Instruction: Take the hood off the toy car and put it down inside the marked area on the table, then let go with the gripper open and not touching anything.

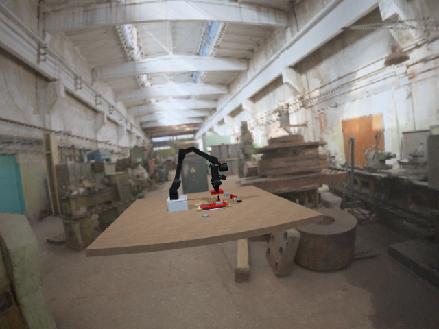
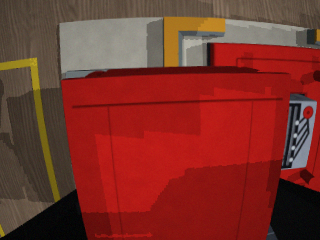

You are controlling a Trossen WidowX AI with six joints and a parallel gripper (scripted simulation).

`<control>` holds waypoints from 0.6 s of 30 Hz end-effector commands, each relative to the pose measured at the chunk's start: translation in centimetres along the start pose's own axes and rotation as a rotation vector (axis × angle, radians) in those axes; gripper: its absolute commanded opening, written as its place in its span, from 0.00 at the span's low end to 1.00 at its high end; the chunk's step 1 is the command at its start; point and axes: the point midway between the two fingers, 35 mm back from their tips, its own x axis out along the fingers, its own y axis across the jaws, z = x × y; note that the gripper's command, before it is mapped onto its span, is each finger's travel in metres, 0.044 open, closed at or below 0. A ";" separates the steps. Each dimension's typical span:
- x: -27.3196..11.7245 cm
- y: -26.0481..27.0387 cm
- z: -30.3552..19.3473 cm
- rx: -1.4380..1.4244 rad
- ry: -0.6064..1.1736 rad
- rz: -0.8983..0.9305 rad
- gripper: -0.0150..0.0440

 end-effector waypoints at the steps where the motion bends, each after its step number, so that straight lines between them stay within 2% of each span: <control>1: -0.1 1.5 -0.2 0.004 0.001 -0.002 0.25; 18: -0.3 7.3 -1.6 0.006 0.003 0.003 0.25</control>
